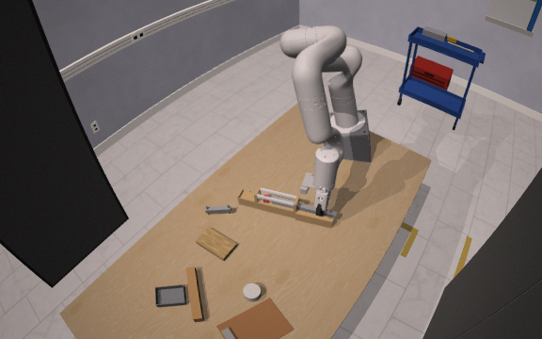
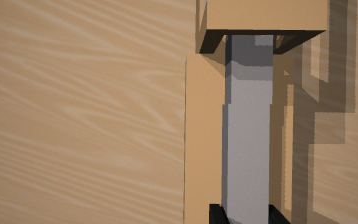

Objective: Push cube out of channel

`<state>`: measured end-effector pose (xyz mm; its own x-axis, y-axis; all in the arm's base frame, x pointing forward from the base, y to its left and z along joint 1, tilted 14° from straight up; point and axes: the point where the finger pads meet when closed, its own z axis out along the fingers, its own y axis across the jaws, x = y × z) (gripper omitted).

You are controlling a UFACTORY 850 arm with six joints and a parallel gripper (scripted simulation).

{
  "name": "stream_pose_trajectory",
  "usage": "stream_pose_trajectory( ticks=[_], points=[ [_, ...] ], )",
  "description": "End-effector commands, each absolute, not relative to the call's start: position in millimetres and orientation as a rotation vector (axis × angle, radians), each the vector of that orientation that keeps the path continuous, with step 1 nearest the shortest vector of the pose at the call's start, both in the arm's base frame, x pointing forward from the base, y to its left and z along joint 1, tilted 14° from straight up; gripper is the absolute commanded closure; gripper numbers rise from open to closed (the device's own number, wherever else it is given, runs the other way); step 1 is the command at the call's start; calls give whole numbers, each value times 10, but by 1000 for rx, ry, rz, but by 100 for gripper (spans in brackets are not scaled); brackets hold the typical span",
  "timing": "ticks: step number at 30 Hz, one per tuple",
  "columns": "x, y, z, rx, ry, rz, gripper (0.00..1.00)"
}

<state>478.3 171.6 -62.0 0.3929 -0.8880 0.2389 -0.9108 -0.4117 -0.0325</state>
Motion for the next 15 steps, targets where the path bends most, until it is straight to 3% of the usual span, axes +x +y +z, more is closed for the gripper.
stream_pose_trajectory(
  ticks=[1, 15],
  points=[
    [4837, 1618, -585, 2535, -1643, 336, 100],
    [4972, 1314, -504, 2535, -1643, 336, 100]
  ],
)
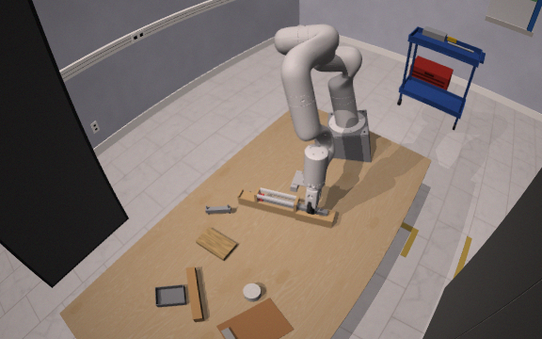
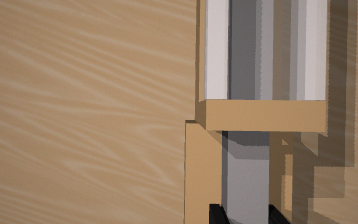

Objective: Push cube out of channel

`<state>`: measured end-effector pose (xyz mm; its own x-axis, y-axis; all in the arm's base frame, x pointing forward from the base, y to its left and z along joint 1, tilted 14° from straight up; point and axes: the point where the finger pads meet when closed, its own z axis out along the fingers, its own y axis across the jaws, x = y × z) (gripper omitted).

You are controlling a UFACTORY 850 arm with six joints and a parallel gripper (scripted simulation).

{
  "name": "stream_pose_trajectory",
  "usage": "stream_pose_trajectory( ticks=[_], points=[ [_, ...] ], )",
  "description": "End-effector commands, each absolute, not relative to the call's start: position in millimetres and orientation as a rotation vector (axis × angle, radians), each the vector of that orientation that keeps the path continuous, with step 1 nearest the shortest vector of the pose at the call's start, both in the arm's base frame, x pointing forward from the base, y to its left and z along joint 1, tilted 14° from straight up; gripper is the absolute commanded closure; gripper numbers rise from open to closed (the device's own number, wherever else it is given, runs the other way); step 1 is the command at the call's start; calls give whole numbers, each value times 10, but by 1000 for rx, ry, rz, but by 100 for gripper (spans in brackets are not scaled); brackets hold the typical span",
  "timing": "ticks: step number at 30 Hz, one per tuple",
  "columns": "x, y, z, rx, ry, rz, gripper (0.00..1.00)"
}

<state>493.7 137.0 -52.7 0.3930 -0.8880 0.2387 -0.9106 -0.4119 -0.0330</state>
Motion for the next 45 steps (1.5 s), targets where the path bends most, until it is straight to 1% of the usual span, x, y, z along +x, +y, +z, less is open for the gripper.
stream_pose_trajectory(
  ticks=[1, 19, 43, 44, 45],
  points=[
    [4982, 1292, -498, 2535, -1643, 336, 100],
    [5078, 1077, -440, 2535, -1643, 336, 100],
    [5090, 1049, -432, 2535, -1643, 336, 100],
    [5090, 1049, -432, 2535, -1643, 336, 61],
    [5090, 1049, -432, 2535, -1643, 336, 61]
  ],
)
